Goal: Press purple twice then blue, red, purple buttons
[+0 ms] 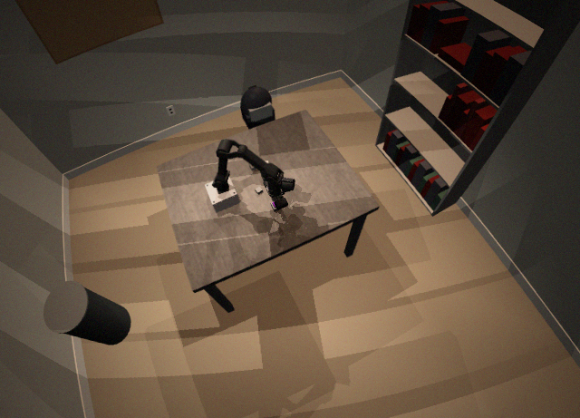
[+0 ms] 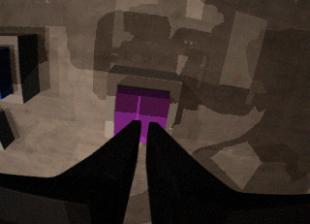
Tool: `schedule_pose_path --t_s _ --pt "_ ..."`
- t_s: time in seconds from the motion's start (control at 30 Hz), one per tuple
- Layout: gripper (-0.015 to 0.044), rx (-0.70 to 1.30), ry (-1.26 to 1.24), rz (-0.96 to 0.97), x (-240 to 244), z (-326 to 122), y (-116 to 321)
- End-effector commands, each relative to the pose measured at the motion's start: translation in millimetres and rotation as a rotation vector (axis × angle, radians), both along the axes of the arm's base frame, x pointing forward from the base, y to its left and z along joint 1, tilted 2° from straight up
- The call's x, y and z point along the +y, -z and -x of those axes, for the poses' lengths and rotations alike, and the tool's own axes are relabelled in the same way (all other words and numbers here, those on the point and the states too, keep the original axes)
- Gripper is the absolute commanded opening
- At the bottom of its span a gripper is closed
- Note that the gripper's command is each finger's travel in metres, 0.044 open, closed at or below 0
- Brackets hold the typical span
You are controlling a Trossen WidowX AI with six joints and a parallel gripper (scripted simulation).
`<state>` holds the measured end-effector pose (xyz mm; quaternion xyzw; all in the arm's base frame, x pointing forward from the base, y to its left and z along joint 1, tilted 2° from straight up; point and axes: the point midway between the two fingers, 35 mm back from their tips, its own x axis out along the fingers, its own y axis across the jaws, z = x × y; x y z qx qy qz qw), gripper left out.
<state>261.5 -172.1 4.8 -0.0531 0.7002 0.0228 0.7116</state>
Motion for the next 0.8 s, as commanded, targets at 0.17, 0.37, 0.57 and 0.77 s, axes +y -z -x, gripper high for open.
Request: schedule_pose_path --t_s 0.17,0.37,0.57,0.77 --pt "0.002 0.014 0.0 -0.002 0.6 3.6 17.3" --pt "0.002 0.014 0.0 -0.002 0.5 3.9 24.4" --pt "0.002 0.014 0.0 -0.002 0.5 3.9 24.4" --pt "0.002 0.014 0.0 -0.002 0.5 3.9 24.4"
